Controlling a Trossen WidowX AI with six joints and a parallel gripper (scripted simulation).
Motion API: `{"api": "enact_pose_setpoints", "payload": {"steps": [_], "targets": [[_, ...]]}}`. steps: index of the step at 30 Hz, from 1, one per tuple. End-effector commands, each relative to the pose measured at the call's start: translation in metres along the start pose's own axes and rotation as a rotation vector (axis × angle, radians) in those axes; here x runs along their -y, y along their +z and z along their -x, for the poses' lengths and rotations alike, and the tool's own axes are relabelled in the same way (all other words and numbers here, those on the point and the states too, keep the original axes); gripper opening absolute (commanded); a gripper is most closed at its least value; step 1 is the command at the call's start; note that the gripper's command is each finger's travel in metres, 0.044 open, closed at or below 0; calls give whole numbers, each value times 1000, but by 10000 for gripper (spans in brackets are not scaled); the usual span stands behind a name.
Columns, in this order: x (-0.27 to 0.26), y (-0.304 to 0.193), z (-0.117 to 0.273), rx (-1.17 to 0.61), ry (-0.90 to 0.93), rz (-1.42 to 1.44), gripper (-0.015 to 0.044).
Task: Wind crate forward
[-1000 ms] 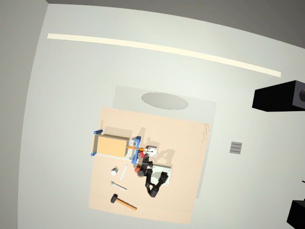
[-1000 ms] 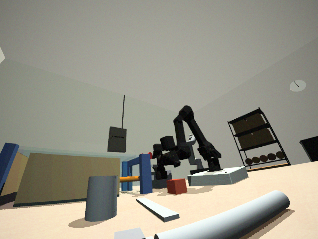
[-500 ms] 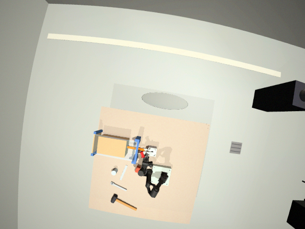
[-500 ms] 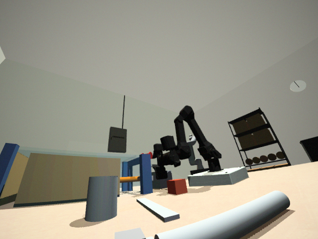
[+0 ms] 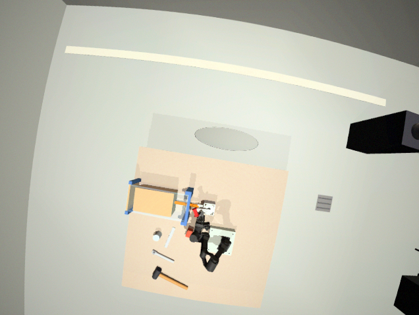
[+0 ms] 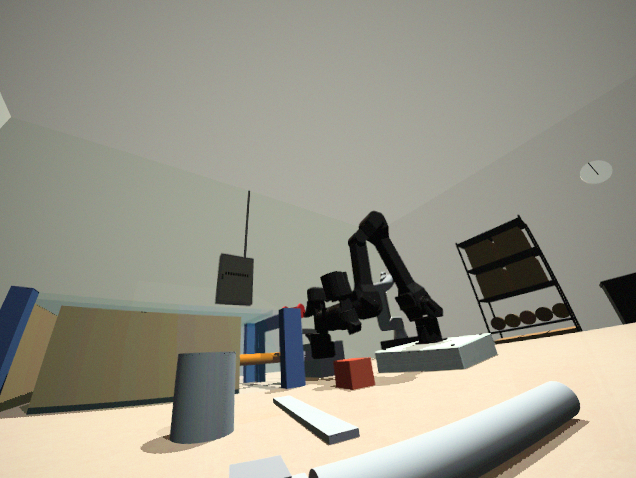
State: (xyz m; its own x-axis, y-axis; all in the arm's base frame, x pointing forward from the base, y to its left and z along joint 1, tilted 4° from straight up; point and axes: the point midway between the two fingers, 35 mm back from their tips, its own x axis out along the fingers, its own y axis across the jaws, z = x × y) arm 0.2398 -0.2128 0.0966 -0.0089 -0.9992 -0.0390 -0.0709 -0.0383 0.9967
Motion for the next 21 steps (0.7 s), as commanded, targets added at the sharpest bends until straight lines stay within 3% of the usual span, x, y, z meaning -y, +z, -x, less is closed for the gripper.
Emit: {"api": "enact_pose_setpoints", "payload": {"steps": [1, 14, 21], "targets": [[0, 0, 0, -1, 0, 1, 240], [2, -2, 3, -5, -8, -1, 240], [21, -11, 40, -55, -67, -11, 240]]}}
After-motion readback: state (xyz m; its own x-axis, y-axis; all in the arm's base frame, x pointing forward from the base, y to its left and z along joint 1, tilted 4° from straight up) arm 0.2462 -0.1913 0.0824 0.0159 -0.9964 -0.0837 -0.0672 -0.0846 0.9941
